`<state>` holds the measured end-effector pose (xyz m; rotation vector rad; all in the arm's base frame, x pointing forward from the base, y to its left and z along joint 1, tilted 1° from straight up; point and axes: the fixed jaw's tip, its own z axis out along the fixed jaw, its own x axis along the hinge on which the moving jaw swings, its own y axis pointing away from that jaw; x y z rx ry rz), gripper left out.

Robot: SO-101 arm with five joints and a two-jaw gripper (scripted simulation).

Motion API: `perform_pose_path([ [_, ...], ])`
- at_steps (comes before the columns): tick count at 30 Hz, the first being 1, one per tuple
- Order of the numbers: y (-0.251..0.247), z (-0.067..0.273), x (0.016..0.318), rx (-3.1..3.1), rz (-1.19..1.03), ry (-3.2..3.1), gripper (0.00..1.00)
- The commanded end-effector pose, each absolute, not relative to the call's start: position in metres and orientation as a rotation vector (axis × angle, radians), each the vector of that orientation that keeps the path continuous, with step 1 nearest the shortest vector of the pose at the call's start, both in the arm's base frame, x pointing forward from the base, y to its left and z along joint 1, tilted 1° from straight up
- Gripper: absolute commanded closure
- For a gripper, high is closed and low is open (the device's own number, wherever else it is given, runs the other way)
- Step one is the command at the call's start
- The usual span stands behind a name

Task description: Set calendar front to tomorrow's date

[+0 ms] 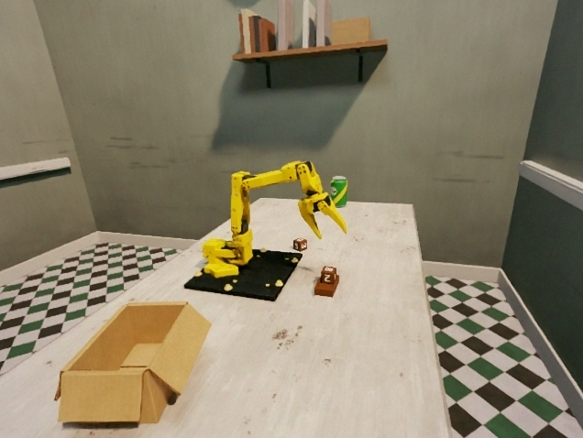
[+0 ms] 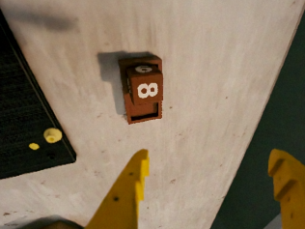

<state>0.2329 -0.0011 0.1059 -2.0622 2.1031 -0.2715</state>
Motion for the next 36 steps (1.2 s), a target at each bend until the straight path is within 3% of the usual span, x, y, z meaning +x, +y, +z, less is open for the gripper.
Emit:
perform_pose_path([
  [1,-0.003,0.085,0.231,-2.105,-0.162,2.178,0.65],
  [10,-0.003,0.055,0.223,-2.184,0.002,2.260,0.65],
  [36,-0.006,0.053,0.224,-2.173,0.022,2.288,0.65],
])
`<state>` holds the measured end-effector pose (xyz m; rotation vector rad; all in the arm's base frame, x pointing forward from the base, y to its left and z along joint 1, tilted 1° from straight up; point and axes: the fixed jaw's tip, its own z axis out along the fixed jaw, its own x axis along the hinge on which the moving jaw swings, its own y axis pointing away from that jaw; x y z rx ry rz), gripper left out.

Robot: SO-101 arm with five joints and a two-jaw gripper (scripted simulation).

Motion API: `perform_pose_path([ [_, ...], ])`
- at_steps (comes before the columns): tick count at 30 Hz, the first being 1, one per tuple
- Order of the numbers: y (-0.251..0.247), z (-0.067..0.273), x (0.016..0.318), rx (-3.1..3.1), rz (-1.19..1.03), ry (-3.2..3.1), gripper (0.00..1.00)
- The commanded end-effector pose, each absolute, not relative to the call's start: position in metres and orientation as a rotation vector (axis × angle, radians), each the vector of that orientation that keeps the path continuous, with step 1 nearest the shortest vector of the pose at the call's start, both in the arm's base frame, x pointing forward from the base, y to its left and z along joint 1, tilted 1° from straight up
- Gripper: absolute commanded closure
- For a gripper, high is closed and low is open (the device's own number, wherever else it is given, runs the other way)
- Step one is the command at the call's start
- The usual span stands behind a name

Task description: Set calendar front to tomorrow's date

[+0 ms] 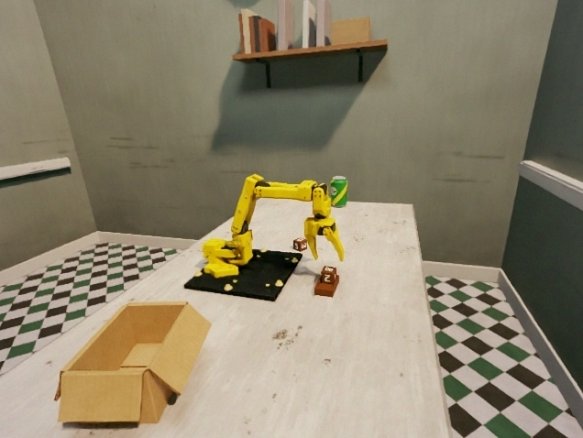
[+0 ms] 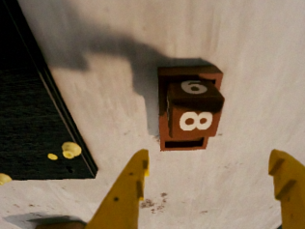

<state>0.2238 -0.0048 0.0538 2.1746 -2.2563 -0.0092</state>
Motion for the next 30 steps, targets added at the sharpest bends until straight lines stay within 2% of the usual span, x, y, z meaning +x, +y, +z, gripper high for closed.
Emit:
perform_pose_path([
  [1,-0.006,0.052,0.224,2.154,-0.021,-2.268,0.65],
  [30,-0.006,0.021,0.224,2.154,-0.021,-2.268,0.65],
])
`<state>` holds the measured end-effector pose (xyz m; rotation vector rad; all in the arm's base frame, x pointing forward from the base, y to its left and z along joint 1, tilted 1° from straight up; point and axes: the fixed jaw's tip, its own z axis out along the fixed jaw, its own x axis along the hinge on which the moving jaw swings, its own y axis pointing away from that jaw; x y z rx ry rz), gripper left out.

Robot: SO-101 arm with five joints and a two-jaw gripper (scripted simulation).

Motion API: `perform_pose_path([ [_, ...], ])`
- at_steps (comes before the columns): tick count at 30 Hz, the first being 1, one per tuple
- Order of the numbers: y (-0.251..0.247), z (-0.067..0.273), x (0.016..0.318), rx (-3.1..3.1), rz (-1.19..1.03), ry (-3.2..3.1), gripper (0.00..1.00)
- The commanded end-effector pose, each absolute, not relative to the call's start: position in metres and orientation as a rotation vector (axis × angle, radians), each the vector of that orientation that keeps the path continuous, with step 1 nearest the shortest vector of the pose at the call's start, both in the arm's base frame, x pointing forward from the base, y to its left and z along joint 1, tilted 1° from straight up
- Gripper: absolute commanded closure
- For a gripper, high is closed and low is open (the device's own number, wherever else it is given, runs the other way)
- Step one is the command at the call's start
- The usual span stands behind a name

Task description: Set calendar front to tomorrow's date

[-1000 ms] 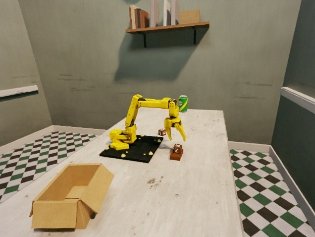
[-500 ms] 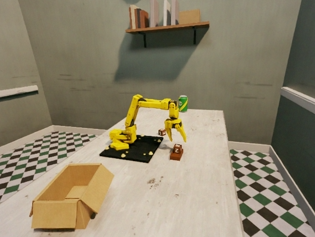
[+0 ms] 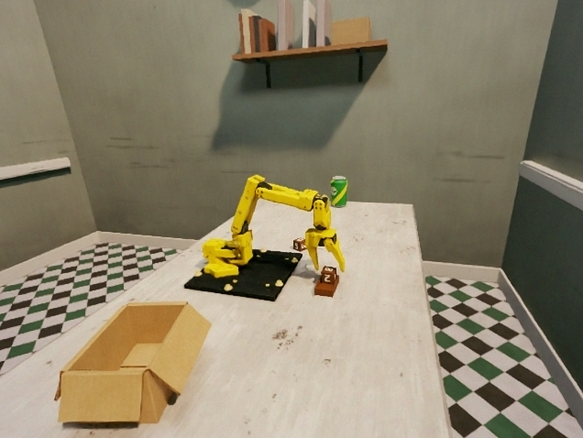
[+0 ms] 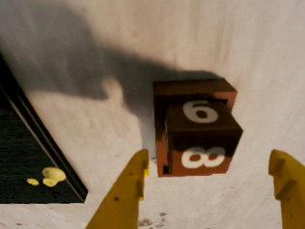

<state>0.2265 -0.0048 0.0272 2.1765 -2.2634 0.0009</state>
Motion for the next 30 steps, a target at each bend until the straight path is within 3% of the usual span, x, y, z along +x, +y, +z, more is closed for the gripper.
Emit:
perform_pose_path([
  [1,-0.0058,0.0198,0.2241,2.154,-0.021,-2.268,0.65],
  [30,-0.0058,0.0128,0.2249,2.154,-0.021,-2.268,0.67],
])
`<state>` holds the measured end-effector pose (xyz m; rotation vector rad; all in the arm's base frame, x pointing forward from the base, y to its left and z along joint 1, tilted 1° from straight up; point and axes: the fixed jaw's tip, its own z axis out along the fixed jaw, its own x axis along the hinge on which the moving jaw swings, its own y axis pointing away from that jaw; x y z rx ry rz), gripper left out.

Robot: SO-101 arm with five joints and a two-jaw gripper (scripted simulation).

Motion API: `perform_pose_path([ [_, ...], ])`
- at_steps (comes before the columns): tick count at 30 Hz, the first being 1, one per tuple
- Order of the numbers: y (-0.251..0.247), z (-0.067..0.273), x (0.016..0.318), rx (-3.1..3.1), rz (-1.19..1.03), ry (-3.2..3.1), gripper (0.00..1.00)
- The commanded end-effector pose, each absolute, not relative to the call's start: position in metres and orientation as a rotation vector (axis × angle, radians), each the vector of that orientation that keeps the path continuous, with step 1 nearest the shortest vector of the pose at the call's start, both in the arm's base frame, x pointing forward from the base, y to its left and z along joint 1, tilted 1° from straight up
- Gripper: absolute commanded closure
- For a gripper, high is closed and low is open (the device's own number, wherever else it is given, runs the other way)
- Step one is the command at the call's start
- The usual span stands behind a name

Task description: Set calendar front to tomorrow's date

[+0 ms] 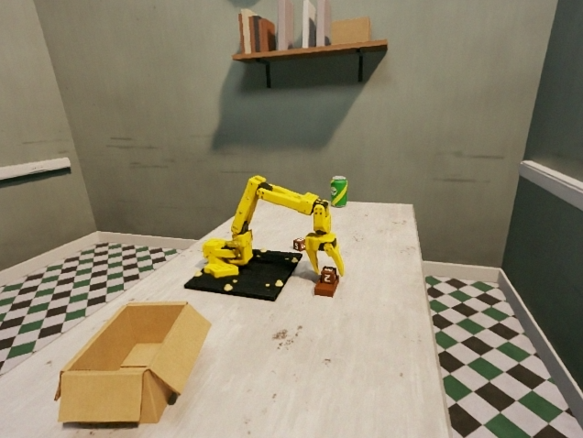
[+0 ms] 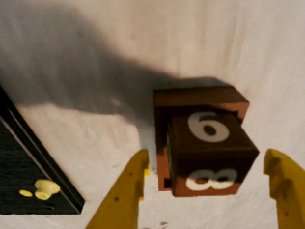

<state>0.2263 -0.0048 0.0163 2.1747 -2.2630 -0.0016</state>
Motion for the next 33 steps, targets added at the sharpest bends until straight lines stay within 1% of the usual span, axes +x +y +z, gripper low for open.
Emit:
perform_pose_path([
  [1,-0.0058,0.0128,0.2253,2.154,-0.021,-2.268,0.68],
  [5,-0.0058,0.0128,0.2260,2.154,-0.021,-2.268,0.69],
  [19,-0.0061,0.0126,0.2319,2.154,-0.021,-2.268,0.77],
  [33,-0.0062,0.0125,0.2341,2.154,-0.021,-2.268,0.80],
])
